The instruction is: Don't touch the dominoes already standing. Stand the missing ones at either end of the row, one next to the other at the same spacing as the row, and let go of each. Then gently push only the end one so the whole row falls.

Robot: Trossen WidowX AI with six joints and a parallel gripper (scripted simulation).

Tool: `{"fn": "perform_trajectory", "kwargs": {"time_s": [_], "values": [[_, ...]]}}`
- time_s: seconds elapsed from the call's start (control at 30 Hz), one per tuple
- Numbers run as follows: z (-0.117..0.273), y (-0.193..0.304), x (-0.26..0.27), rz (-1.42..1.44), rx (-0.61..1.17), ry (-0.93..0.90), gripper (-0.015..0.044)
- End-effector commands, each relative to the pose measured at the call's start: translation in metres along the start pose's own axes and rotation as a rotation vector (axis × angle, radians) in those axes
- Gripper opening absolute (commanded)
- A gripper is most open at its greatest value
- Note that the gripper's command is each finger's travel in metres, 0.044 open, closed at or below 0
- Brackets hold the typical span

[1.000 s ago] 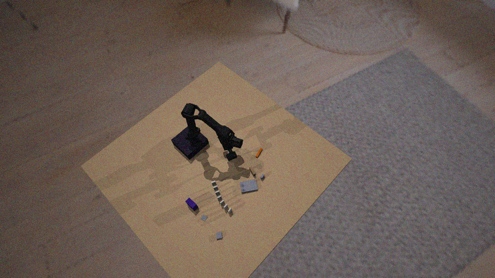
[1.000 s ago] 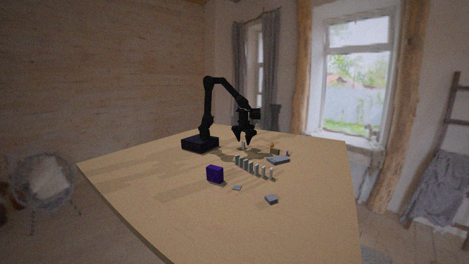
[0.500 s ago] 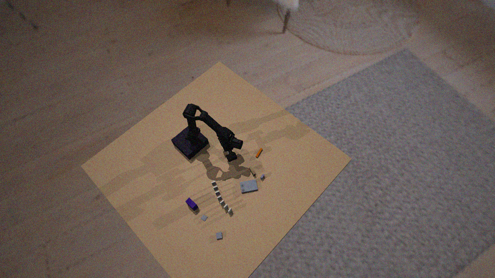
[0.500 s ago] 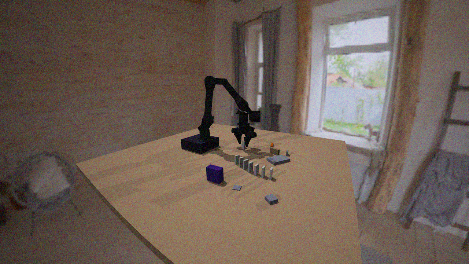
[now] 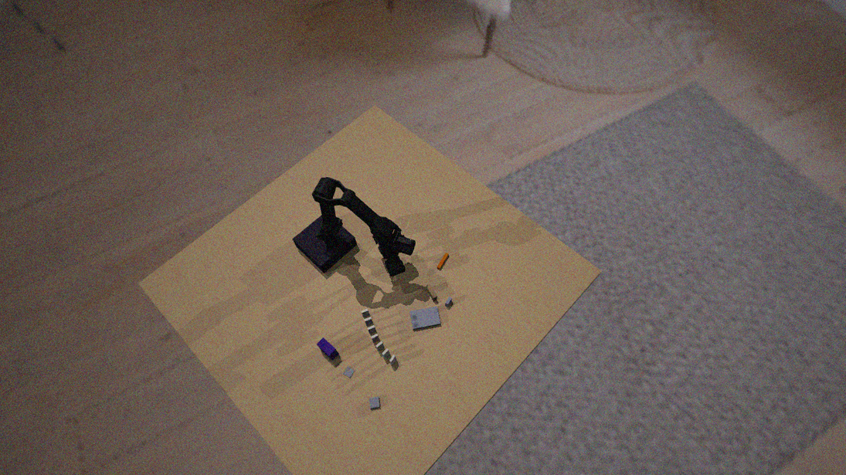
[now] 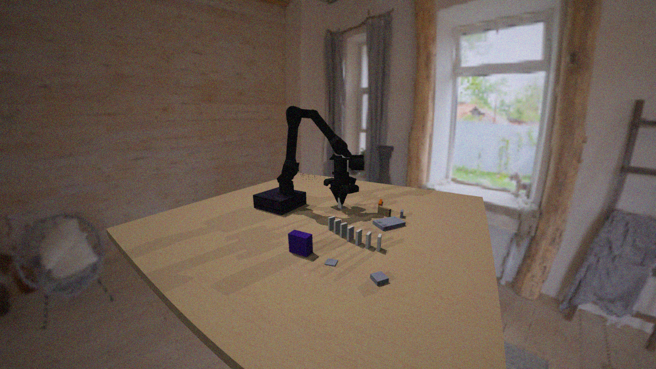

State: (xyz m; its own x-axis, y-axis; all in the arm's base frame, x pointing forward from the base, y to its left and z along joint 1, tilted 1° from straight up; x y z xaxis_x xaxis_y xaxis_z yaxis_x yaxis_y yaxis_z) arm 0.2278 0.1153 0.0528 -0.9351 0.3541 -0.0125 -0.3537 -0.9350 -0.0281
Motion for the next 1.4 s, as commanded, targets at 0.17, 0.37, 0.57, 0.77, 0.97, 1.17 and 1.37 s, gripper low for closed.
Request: {"fn": "perform_trajectory", "kwargs": {"time_s": [0.17,0.37,0.57,0.77,0.97,1.17,1.37], "values": [[0.075,-0.008,-0.007,0.002,0.0,0.002,0.0107],[0.138,0.0,0.0,0.0,0.0,0.0,0.0107],[0.138,0.003,-0.007,-0.063,0.0,0.001,0.0107],[0.139,0.05,-0.063,-0.64,0.003,0.009,0.0107],[0.14,0.118,-0.108,-1.237,0.003,0.018,0.0107],[0.141,0.163,-0.125,-1.579,0.001,0.023,0.0107],[0.137,0.163,-0.126,-1.579,0.001,0.023,0.0107]]}}
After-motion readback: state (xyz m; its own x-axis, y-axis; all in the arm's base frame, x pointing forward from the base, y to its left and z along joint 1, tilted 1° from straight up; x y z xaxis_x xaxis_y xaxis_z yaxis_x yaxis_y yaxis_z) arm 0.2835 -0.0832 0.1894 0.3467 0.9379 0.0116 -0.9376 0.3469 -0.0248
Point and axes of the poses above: the point midway between the two fingers, 35 mm back from their tips, its own z axis back along the fingers, its own x axis across the jaws, y = z × x, the point moved 5 cm from there along z, back along the fingers, and after that the axes turned 1 degree about -z, right-handed, at the moved point
